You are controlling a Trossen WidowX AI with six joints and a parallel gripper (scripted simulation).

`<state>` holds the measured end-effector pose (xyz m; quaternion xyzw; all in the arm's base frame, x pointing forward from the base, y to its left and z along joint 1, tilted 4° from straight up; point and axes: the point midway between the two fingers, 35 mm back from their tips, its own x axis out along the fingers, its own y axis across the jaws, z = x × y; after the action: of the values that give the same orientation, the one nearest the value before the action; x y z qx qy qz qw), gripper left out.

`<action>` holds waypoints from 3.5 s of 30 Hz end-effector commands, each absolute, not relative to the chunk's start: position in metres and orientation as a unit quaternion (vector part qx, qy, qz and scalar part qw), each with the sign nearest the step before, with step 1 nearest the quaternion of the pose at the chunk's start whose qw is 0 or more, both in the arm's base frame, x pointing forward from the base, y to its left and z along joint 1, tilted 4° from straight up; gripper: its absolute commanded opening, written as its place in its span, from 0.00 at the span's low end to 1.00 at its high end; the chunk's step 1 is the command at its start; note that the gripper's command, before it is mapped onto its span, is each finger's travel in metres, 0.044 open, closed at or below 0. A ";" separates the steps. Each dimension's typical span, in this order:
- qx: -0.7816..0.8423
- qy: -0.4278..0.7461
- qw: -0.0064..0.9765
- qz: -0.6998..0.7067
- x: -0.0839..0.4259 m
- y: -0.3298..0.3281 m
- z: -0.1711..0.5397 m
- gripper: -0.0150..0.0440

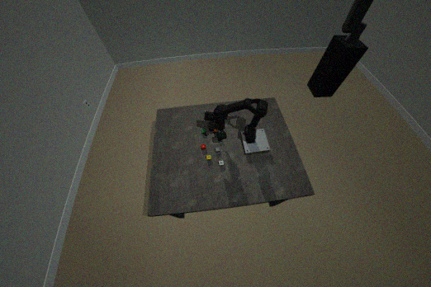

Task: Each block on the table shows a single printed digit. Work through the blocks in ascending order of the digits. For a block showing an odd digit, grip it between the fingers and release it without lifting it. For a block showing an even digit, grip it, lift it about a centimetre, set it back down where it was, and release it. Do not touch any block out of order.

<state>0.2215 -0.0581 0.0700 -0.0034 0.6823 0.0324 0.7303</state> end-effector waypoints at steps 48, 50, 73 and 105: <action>-0.003 0.681 0.731 0.030 0.223 -0.055 0.016 0.46; -0.003 0.681 0.731 0.030 0.223 -0.055 0.016 0.46; -0.003 0.681 0.731 0.029 0.221 -0.057 0.049 0.93; -0.003 0.680 0.733 0.030 0.262 -0.046 0.144 0.46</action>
<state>0.2311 -0.0551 0.1366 -0.0007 0.6831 0.0300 0.7297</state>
